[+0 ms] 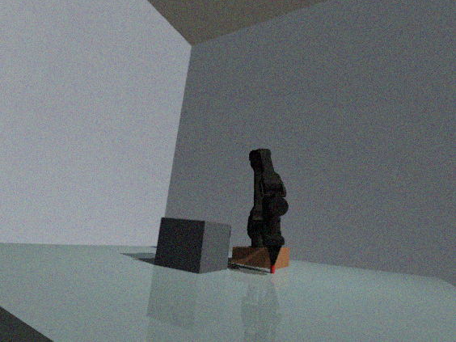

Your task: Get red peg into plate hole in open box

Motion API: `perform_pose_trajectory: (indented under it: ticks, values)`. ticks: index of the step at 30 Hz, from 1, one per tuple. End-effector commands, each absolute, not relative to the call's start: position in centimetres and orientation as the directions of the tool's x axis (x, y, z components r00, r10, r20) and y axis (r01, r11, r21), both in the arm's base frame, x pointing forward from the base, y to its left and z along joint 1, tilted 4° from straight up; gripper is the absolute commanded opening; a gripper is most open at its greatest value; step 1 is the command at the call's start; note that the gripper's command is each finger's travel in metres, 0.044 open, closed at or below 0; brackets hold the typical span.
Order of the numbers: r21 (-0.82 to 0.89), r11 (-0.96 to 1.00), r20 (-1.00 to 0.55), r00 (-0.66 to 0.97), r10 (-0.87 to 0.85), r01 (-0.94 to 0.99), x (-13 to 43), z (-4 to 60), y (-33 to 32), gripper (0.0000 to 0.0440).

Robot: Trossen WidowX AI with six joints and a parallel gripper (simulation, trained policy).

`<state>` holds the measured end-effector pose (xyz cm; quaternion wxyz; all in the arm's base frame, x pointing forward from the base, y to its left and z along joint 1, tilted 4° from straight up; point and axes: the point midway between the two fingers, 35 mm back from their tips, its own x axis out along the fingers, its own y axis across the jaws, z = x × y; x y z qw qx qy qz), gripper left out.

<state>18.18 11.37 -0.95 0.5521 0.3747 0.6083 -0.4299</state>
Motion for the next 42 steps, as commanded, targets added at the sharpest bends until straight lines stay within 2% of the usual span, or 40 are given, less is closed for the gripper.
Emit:
perform_pose_trajectory:
  ticks: [1, 27, 42]
  values:
    - [-0.11, 0.36, -0.993, -0.115, -0.007, 0.927, 18.2, -1.2, 11.6, 0.0007]
    - [0.131, 0.279, -0.984, 0.091, 0.151, 0.951, 21.4, 6.4, 12.5, 0.0]
    - [0.264, 0.286, -0.962, 0.229, 0.149, 0.921, 23.9, 13.0, 10.0, 0.0]
